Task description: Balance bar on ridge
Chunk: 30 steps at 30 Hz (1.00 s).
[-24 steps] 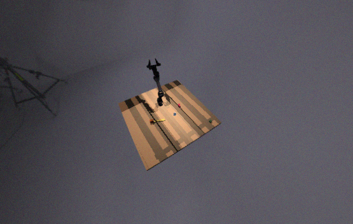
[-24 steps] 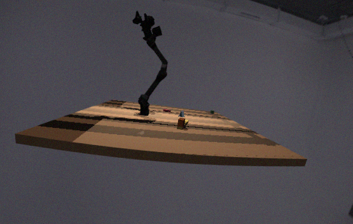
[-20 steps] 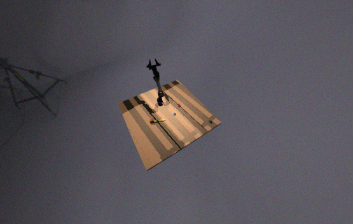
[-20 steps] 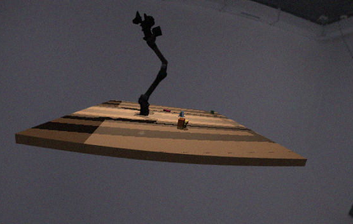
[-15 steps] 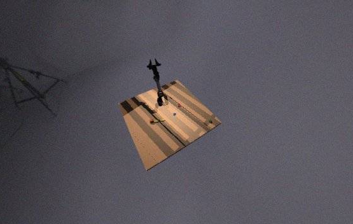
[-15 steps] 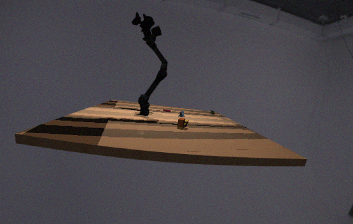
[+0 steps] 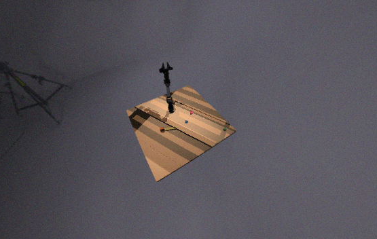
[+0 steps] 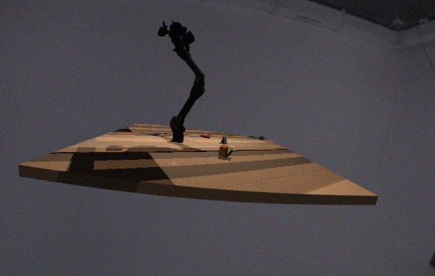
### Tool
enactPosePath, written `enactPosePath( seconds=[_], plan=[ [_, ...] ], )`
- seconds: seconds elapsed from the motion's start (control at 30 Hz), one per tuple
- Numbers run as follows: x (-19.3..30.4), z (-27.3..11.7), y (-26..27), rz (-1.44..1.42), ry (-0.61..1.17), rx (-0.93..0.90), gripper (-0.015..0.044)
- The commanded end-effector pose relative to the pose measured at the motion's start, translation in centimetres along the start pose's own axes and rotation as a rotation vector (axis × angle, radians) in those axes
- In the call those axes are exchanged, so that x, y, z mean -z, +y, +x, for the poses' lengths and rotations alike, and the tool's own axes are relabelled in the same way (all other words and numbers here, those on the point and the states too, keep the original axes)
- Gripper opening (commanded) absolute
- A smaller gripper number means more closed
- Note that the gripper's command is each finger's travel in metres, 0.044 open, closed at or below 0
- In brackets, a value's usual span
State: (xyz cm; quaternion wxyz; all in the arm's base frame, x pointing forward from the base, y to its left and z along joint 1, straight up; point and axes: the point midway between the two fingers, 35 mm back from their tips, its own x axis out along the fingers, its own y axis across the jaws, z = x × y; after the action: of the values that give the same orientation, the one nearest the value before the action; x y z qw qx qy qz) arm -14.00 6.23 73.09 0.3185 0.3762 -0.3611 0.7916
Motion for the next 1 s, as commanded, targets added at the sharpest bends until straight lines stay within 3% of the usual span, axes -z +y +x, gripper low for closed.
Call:
enactPosePath(
  seconds=[0.0,0.97],
  plan=[
    [2.6,0.5,0.4,-0.085,0.071,-0.008,0.0315],
    [15.9,-0.8,-4.2,-0.536,0.511,0.022,0.0315]
  ],
)
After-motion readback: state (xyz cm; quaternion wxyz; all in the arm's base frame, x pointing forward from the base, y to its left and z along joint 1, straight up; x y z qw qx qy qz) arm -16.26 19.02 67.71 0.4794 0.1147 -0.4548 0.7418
